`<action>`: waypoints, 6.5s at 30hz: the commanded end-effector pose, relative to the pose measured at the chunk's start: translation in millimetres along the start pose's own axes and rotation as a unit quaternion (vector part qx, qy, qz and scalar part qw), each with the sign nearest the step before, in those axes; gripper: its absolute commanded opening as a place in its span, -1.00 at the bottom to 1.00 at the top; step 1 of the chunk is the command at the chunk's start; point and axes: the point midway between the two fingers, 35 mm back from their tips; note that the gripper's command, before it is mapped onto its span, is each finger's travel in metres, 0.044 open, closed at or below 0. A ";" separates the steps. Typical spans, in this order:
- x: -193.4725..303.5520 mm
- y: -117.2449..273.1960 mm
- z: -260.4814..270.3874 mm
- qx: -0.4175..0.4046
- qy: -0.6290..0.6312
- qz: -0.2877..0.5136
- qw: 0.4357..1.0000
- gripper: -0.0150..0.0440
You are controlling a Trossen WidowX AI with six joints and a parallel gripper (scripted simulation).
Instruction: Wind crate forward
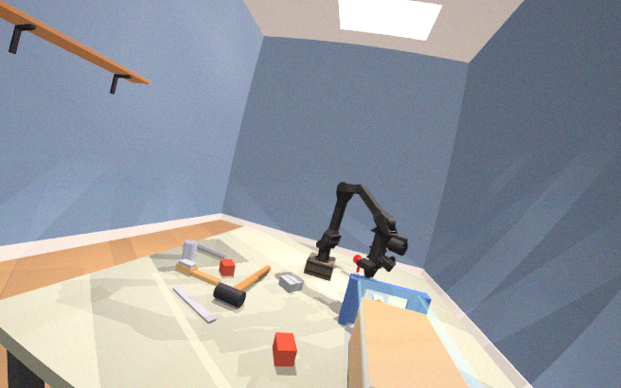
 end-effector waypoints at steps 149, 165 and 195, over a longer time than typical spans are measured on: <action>-0.1 -4.1 6.6 -0.008 -0.067 0.001 0.998 -0.49; -0.4 -4.1 2.7 -0.005 -0.024 0.002 1.000 -0.49; -0.1 -4.2 3.0 -0.005 -0.023 0.002 1.000 -0.49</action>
Point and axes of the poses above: the point midway between the two fingers, 35 mm back from their tips, its own y axis back along the fingers, its own z axis across the jaws, x = y × z, and after that the axes turned 8 degrees about -y, right-handed
